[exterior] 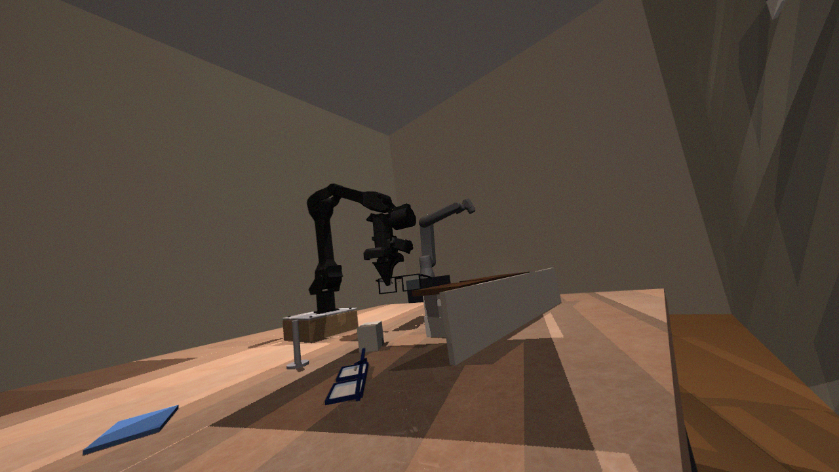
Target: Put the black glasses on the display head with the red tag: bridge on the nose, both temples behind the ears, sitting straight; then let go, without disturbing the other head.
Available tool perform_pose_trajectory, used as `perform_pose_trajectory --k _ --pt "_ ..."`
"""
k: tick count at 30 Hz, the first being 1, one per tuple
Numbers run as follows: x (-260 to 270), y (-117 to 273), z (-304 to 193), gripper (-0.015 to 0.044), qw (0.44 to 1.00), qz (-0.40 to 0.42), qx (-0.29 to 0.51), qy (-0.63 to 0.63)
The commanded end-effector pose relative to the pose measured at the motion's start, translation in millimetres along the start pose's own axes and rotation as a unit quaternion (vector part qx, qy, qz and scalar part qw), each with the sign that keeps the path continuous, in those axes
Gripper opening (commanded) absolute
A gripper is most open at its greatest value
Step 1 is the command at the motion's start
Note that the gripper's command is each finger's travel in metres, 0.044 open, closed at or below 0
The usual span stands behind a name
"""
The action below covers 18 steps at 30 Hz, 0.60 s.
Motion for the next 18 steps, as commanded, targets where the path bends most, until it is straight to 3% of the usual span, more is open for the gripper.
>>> perform_pose_trajectory --k 1,18 --pt "8.6 3.1 2.9 0.0000 0.999 -0.014 0.001 -0.051" --pt "45.9 15.4 12.9 0.0000 0.965 -0.057 -0.024 -0.256"
Point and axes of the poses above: the point midway between the two fingers, 35 mm back from their tips, its own y axis back along the fingers, its own x axis across the jaws, z = x × y, the point moved 7 cm from there along y, back along the fingers, and after that the axes turned 1 degree about y, right-handed, at the moved point
